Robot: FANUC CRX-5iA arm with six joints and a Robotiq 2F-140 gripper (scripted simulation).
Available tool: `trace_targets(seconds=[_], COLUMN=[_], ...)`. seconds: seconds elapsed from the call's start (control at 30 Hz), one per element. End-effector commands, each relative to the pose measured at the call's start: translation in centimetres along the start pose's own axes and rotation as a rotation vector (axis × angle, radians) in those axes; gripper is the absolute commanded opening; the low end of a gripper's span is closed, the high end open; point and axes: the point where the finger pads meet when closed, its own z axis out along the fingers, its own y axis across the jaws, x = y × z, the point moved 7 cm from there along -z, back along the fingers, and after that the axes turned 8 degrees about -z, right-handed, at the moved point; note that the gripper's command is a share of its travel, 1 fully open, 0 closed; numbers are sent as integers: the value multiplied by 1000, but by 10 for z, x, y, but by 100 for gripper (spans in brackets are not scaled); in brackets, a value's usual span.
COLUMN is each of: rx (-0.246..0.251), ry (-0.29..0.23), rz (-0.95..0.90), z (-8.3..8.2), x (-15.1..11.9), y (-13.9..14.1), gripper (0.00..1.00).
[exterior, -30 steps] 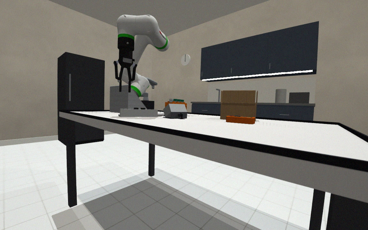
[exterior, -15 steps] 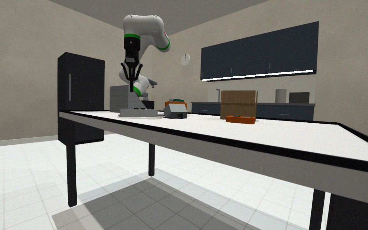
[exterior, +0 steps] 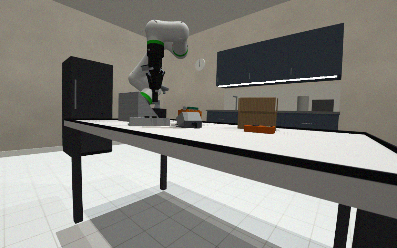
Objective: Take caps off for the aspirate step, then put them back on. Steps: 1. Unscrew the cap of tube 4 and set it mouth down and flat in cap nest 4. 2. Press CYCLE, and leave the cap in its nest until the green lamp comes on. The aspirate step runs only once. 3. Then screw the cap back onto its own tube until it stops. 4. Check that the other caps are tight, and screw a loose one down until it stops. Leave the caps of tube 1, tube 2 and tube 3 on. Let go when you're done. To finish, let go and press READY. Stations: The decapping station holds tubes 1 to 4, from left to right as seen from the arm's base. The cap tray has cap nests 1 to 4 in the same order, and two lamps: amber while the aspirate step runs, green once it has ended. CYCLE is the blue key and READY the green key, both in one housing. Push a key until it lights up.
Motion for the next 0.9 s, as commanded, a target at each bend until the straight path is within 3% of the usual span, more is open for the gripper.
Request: trace_targets(seconds=[0.0,0.07,0.2,0.7,0.87], rx=[-17,-18,-18,-18,-18], ry=[9,10,10,10,10], rz=[278,366,366,366,366], z=[3,6,9,34,37], x=[-12,-19,-27,-89,-98], y=[-24,-36,-49,-155,-170], gripper=[10,10,10,10,10])
